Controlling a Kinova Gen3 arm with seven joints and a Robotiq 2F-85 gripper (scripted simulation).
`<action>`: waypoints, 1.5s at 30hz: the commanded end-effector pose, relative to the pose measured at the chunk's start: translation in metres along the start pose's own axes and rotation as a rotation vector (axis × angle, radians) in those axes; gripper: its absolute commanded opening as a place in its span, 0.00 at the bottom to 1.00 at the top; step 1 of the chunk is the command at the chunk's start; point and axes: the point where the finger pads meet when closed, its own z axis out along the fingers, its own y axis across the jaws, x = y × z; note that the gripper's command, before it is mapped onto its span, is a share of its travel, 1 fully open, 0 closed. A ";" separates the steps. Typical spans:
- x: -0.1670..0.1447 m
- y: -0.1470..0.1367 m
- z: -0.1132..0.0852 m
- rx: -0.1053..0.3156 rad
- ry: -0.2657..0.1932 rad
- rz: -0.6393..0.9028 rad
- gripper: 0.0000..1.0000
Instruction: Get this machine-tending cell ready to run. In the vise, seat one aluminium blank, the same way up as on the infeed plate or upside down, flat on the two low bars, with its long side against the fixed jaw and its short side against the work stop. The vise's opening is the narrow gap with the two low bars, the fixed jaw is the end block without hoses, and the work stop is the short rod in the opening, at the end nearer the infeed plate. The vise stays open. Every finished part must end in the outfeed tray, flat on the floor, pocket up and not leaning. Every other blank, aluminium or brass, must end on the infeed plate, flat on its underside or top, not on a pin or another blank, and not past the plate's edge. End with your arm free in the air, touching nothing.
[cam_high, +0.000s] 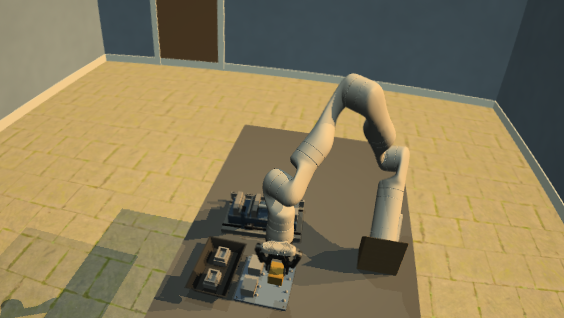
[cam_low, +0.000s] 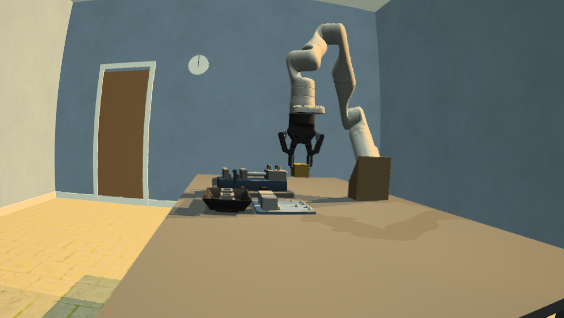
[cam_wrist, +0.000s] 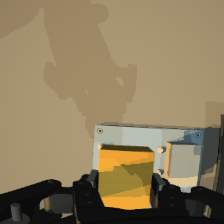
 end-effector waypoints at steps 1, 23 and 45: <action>0.000 0.000 0.003 0.001 -0.001 0.000 0.00; 0.000 0.000 0.043 0.001 -0.001 0.000 0.00; 0.000 0.000 0.075 0.001 -0.001 0.000 0.00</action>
